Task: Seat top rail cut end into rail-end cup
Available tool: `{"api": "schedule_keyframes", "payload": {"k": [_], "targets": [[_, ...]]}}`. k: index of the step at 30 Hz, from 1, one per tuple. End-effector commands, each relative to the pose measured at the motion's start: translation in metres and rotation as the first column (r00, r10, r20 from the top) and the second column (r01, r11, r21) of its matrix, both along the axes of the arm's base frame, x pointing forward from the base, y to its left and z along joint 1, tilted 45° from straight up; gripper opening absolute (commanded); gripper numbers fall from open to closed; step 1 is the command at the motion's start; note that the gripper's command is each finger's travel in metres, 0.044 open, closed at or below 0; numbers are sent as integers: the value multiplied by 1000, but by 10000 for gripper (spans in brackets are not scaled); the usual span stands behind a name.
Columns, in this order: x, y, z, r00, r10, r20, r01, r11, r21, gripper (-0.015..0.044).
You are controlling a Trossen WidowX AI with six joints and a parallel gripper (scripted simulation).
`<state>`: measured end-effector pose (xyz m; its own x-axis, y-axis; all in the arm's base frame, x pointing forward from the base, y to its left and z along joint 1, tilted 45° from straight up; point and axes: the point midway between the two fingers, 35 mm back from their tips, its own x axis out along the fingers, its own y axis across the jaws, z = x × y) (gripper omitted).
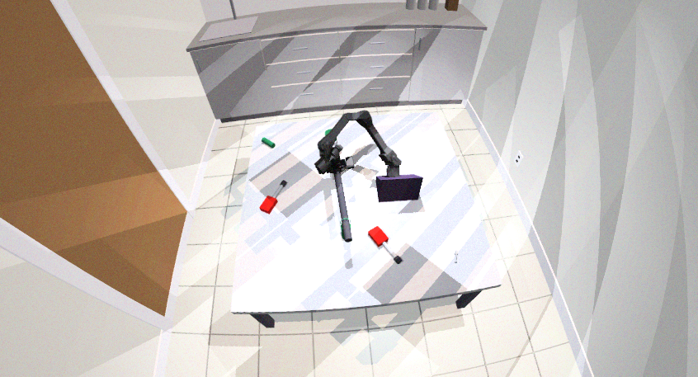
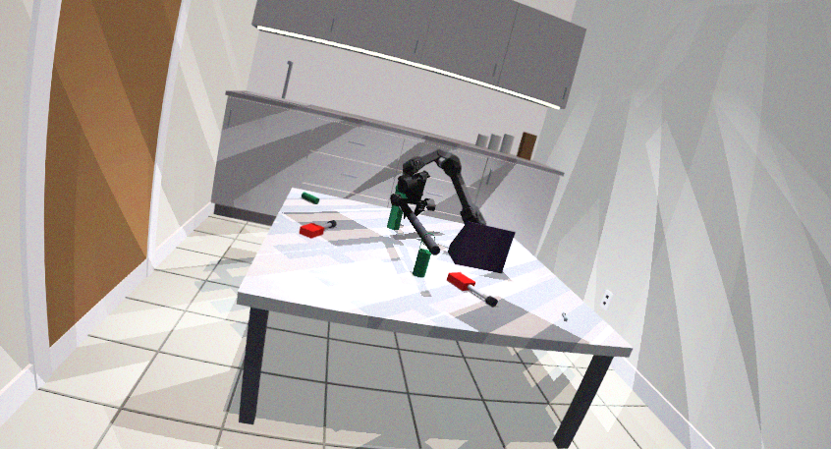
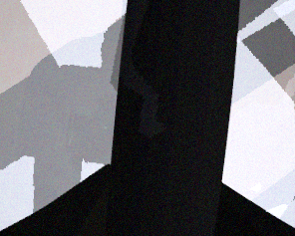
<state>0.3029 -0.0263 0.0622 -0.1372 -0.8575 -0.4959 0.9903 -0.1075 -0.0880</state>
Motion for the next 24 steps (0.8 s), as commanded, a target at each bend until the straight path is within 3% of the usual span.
{"api": "schedule_keyframes", "payload": {"k": [1,24], "targets": [[3,2,5,1000,13,7,-13,1000,-6,0],[1,-4,6,1000,-1,0,1,1000,0,0]]}}
